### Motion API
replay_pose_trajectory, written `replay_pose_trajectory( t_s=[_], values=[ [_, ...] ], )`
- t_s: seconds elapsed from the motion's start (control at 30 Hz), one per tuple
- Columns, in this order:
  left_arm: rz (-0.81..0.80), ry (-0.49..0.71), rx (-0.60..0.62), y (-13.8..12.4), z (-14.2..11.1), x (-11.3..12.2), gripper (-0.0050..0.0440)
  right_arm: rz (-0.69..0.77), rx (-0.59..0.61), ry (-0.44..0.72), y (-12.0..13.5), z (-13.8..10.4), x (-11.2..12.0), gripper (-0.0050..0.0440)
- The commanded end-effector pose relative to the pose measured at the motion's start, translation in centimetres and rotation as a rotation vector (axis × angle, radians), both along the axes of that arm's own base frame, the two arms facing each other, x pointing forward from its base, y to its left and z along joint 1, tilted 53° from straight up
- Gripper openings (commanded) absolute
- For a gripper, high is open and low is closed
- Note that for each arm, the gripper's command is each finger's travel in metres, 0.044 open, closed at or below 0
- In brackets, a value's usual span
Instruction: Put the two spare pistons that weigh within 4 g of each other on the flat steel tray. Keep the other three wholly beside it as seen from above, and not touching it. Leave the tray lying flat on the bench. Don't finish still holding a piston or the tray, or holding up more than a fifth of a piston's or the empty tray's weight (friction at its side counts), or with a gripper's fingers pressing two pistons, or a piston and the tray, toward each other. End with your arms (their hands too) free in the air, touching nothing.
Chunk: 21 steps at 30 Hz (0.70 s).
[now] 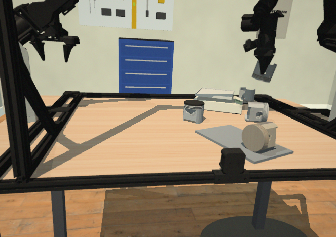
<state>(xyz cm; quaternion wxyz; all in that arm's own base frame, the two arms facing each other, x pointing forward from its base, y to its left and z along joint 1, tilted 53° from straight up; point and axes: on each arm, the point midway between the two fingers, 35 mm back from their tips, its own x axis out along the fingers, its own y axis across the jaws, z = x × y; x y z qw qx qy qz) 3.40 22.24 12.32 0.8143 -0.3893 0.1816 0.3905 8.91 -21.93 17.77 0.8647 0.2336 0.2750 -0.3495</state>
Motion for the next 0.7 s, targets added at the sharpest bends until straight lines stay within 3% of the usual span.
replay_pose_trajectory(
  t_s=[0.0, 0.67],
  values=[
    [-0.001, -0.001, 0.000, 0.0, 0.0, 0.0, 0.0440, -0.032, 0.005, -0.051, 0.4, 0.5, 0.3, 0.0158],
    [-0.001, -0.001, 0.000, 0.0, 0.0, 0.0, 0.0440, 0.264, -0.298, 0.174, 4.8, 4.1, 7.3, 0.0158]
  ],
)
